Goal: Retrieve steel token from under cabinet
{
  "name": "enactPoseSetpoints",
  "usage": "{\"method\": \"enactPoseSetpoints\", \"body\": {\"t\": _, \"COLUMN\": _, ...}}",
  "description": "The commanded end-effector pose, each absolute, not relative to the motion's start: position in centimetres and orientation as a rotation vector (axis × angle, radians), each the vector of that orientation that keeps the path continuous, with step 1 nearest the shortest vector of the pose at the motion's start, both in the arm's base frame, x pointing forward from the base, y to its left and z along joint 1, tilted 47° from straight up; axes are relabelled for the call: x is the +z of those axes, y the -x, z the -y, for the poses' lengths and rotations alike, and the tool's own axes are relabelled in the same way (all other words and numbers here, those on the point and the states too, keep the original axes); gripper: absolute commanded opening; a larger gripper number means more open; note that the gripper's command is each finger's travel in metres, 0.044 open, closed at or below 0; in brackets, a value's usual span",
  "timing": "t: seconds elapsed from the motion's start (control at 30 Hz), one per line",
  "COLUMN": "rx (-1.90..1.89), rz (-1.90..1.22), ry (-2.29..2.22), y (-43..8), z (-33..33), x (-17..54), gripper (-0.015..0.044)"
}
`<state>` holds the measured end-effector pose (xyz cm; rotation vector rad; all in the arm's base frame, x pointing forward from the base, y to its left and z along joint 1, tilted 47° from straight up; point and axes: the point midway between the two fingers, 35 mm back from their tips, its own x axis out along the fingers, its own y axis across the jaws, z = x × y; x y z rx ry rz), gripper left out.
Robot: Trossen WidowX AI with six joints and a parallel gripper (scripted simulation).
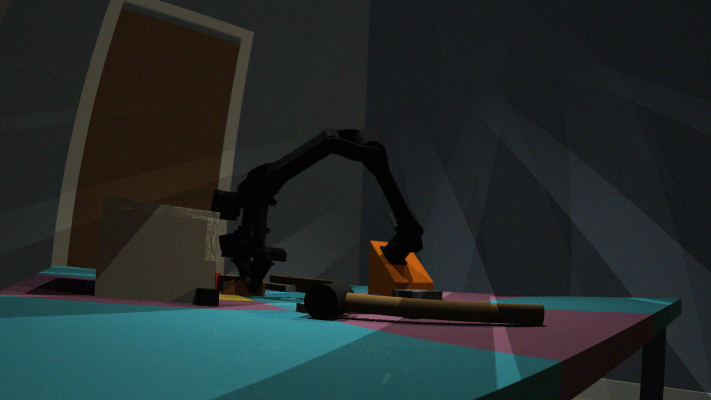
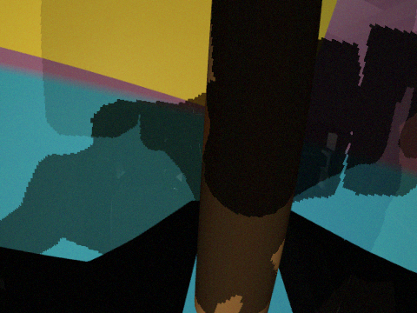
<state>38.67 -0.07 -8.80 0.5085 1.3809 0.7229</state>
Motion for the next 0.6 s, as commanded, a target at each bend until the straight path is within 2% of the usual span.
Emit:
{"method": "enactPoseSetpoints", "body": {"t": 0.0, "rx": 0.728, "rz": -1.379, "ry": -0.509, "y": -38.2, "z": 0.0, "x": -8.9, "gripper": 0.0}}
{"method": "enactPoseSetpoints", "body": {"t": 0.57, "rx": 0.727, "rz": -1.38, "ry": -0.51, "y": -36.4, "z": 0.2, "x": -9.2, "gripper": 0.0}}
